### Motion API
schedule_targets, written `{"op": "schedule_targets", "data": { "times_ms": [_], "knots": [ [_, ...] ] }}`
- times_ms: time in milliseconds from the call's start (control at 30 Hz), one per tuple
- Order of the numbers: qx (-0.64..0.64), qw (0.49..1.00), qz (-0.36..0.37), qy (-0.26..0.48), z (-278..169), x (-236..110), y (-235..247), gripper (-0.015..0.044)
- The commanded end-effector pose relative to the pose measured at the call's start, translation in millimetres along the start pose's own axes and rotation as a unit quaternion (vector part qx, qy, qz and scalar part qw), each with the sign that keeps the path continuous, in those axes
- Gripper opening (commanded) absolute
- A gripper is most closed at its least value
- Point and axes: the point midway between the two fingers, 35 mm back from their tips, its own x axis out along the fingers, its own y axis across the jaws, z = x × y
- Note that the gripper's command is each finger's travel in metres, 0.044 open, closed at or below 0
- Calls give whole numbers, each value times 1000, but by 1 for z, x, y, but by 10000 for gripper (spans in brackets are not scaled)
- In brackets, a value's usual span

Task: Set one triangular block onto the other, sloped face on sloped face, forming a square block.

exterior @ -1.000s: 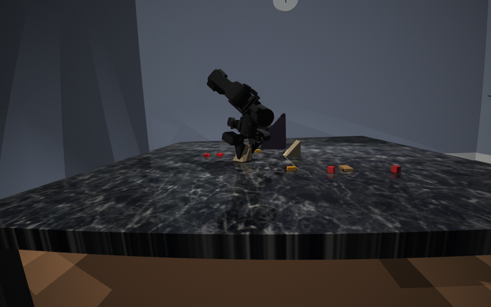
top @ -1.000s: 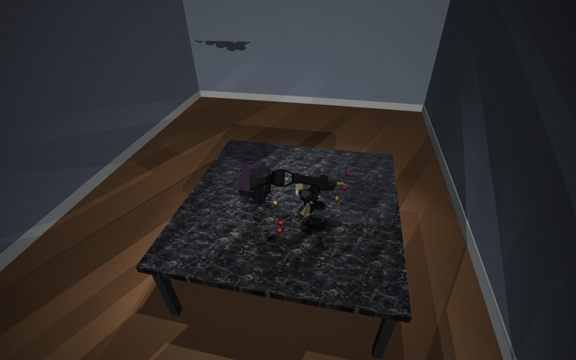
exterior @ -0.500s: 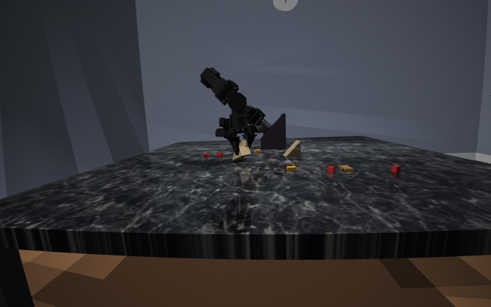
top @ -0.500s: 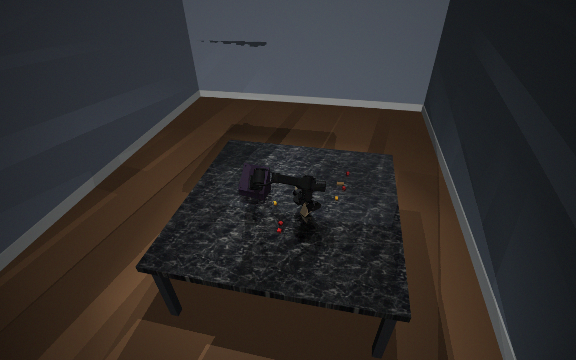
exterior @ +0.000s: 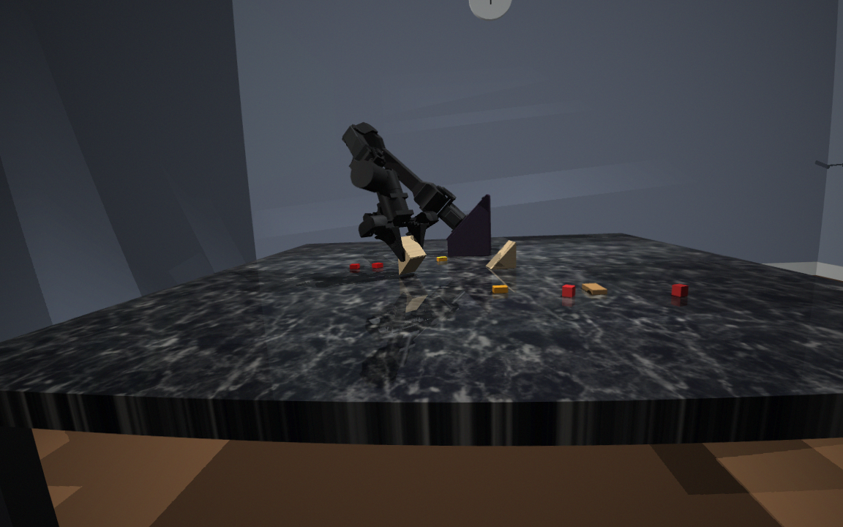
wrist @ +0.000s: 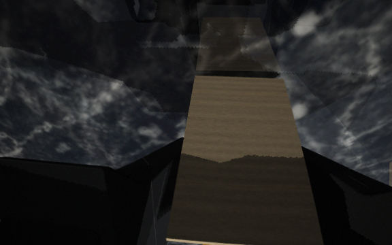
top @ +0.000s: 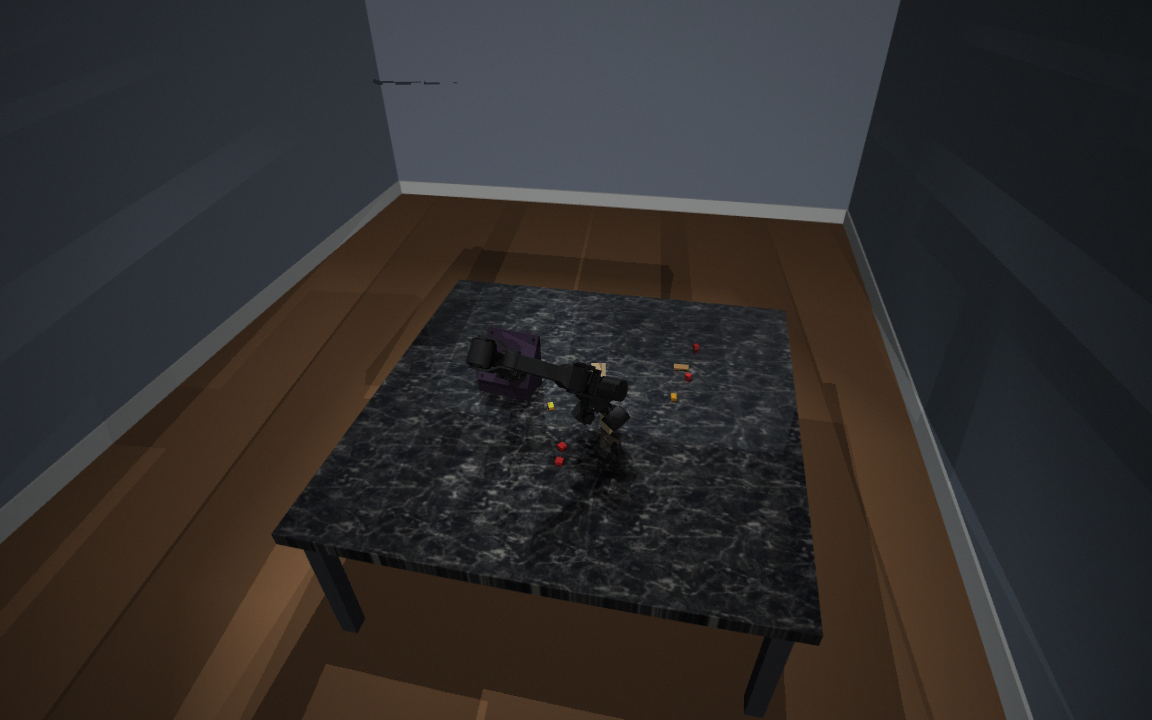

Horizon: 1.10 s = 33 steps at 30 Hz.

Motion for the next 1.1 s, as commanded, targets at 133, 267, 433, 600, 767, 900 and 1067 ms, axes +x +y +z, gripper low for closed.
{"op": "schedule_targets", "data": {
  "times_ms": [133, 267, 433, 600, 767, 900, 1067],
  "knots": [
    [-2, 994, 1, 112, 15, -5, -2, 0],
    [-3, 987, 1, 163, 22, -7, -2, 0],
    [-3, 974, 1, 227, 30, -8, -2, 0],
    [-3, 972, 1, 234, 32, -8, 1, 26],
    [-3, 972, 1, 234, 32, -8, 1, 158],
    [-3, 972, 1, 234, 32, -8, 1, 263],
    [-3, 972, 1, 234, 32, -8, 1, 394]
  ]
}}
